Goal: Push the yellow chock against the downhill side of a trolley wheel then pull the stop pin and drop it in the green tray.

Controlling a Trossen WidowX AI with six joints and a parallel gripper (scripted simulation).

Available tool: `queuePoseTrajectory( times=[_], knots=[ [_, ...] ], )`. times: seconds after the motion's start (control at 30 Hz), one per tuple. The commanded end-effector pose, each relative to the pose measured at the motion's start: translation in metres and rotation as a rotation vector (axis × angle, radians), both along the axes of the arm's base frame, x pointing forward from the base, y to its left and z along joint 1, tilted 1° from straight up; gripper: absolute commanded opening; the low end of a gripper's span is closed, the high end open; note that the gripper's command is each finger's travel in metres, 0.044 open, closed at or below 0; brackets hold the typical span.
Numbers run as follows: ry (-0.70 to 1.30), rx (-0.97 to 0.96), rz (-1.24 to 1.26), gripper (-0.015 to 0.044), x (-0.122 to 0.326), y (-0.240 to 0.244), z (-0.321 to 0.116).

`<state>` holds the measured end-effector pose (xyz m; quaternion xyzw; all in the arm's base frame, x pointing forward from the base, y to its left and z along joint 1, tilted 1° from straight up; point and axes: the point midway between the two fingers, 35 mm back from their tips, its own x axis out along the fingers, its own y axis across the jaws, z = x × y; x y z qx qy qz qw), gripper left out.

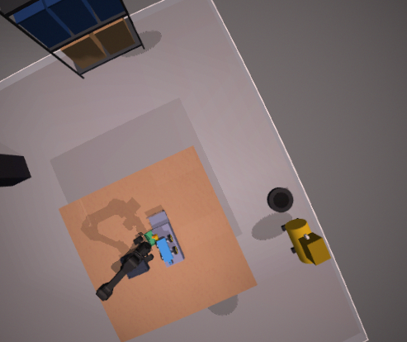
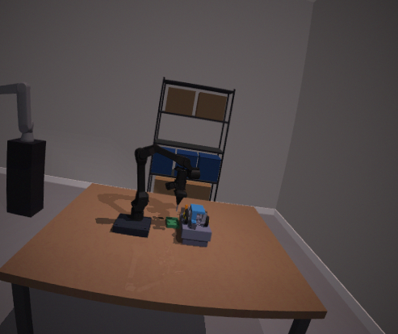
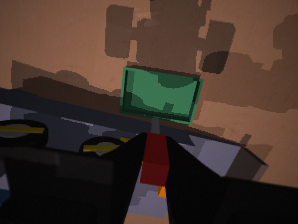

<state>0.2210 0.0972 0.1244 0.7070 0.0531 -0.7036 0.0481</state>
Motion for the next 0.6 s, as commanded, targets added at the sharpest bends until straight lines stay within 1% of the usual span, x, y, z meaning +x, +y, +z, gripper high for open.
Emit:
queuePoseTrajectory(
  times=[0.0,0.23,0.47,0.57],
  knots=[
    [0.006,0.005,0.002,0.0,-0.009,0.001,-0.01],
    [0.007,0.009,0.002,0.0,-0.013,0.0,-0.014],
    [0.026,0.145,0.001,0.0,-0.013,0.005,-0.032],
    [0.027,0.171,0.001,0.0,-0.014,0.009,-0.041]
  ],
)
